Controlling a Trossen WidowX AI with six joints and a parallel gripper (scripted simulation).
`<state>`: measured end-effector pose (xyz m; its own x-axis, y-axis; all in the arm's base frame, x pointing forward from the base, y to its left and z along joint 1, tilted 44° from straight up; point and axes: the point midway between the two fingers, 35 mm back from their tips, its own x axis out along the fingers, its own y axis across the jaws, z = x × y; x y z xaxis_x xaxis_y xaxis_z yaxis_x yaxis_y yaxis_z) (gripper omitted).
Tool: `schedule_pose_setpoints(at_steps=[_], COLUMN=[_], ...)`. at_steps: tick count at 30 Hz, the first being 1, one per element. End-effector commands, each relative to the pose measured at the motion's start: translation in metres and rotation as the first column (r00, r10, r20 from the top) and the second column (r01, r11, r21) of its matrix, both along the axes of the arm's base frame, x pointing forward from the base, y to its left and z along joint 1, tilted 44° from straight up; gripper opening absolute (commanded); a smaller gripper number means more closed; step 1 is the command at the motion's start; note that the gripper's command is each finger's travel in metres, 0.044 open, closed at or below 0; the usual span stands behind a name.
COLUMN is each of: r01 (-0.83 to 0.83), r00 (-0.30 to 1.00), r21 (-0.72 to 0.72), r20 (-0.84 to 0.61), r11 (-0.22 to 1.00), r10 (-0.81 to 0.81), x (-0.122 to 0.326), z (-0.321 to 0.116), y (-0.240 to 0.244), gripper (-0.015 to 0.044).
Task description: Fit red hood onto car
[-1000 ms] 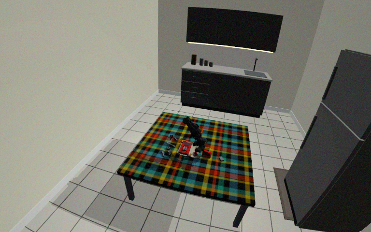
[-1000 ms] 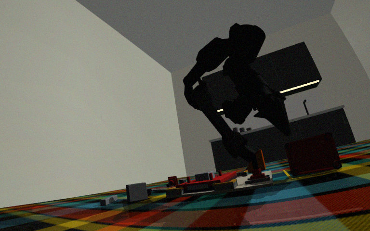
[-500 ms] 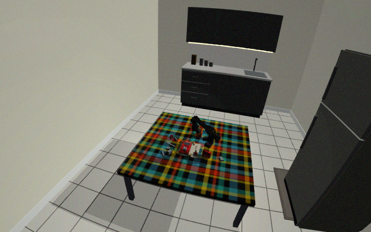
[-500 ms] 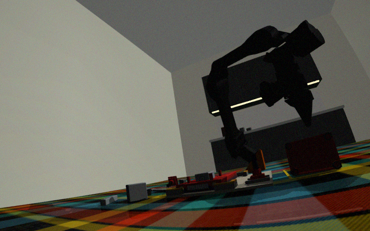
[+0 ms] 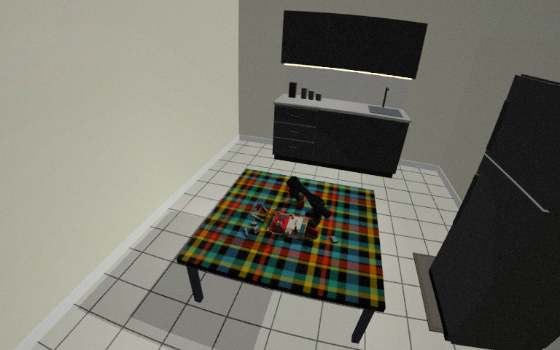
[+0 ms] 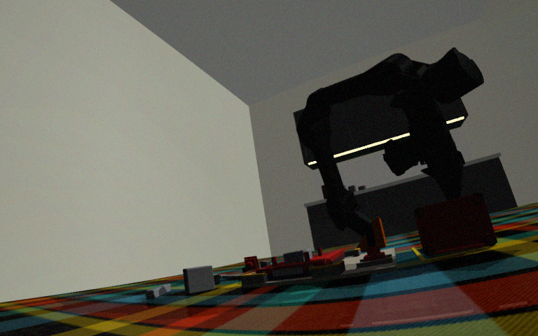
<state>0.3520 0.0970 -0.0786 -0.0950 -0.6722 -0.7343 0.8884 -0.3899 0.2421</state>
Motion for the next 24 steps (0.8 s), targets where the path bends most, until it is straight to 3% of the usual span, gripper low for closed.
schedule_pose_setpoints(at_steps=[1, 24], r01=[-0.010, -0.010], r00=[1.000, 1.000], r21=[-0.003, -0.003], r20=[-0.004, -0.003], r11=[1.000, 1.000], r10=[0.010, 0.010], x=[-0.001, 0.009], z=[-0.004, -0.002], y=[-0.003, -0.006], gripper=[0.0000, 0.0000])
